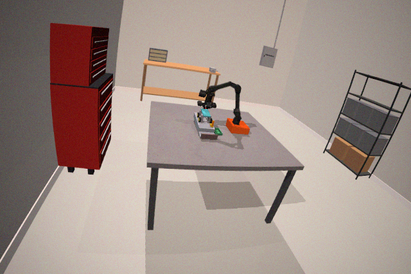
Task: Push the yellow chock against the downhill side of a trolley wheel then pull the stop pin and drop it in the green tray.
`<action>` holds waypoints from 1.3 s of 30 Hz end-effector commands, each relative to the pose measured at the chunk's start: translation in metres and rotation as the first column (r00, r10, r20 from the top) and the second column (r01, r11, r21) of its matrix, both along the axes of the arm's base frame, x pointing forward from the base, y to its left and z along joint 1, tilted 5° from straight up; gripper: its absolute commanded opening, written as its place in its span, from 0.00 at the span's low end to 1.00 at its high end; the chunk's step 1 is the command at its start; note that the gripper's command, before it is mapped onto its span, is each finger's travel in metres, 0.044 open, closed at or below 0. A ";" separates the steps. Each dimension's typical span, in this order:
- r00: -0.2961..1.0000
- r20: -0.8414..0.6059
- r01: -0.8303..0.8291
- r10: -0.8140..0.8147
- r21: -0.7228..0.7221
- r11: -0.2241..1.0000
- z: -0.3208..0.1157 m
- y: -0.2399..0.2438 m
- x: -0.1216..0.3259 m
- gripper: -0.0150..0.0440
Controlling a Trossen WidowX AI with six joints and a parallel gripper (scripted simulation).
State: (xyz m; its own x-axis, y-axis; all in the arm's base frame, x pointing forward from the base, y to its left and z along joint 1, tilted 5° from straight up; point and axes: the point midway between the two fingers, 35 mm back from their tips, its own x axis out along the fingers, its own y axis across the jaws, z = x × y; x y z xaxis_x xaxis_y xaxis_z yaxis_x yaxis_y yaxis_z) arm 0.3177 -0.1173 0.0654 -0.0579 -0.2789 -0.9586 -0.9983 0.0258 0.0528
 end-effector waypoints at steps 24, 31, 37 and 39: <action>1.000 -0.005 -0.004 0.004 -0.002 1.000 0.020 0.004 0.000 0.25; 1.000 -0.005 -0.004 0.004 -0.002 1.000 0.025 0.005 0.001 0.25; 1.000 -0.005 -0.004 0.004 -0.002 1.000 0.030 0.006 0.001 0.25; 1.000 -0.005 -0.004 0.004 -0.002 1.000 0.032 0.006 0.001 0.25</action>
State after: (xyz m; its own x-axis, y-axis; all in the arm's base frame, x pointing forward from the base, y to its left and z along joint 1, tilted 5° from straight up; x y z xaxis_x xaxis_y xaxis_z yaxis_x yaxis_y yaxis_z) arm 0.3182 -0.1109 0.0933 -0.0621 -0.2750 -0.9594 -0.9981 0.0173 0.0597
